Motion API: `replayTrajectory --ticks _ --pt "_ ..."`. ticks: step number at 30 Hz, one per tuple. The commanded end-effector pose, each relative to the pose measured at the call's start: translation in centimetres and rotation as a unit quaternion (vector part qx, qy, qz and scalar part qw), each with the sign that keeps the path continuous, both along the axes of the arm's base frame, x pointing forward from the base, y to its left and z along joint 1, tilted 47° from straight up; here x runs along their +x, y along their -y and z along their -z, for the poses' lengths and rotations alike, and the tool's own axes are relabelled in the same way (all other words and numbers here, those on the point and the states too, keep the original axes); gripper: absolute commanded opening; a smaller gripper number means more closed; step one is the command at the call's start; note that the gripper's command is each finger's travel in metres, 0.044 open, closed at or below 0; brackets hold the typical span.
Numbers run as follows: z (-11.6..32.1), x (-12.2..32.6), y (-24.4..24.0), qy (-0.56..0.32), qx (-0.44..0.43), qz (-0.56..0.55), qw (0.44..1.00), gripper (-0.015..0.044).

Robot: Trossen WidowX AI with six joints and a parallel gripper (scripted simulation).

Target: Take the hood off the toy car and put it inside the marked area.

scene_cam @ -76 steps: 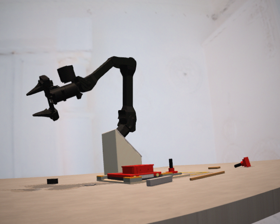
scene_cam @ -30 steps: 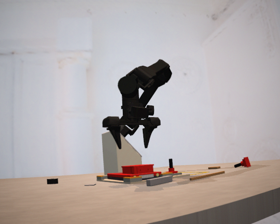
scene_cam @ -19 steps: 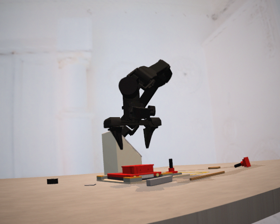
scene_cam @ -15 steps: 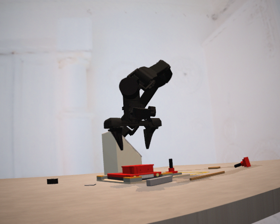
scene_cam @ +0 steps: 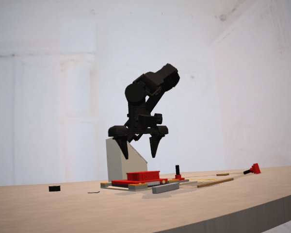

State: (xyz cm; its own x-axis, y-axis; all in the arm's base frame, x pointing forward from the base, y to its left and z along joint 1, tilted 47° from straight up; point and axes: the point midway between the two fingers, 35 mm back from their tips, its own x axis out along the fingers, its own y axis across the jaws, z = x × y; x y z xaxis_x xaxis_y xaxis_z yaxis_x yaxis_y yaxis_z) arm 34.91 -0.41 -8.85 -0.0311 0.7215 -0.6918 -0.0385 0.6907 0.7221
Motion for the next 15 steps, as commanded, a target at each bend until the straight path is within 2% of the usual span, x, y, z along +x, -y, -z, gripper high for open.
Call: replayTrajectory --ticks 1,15 --pt "0.21 -0.04 -0.30 -0.001 0.002 0.001 1.000 0.0440" --pt "0.79 -0.05 -0.95 -0.001 0.002 0.001 1.000 0.0440"
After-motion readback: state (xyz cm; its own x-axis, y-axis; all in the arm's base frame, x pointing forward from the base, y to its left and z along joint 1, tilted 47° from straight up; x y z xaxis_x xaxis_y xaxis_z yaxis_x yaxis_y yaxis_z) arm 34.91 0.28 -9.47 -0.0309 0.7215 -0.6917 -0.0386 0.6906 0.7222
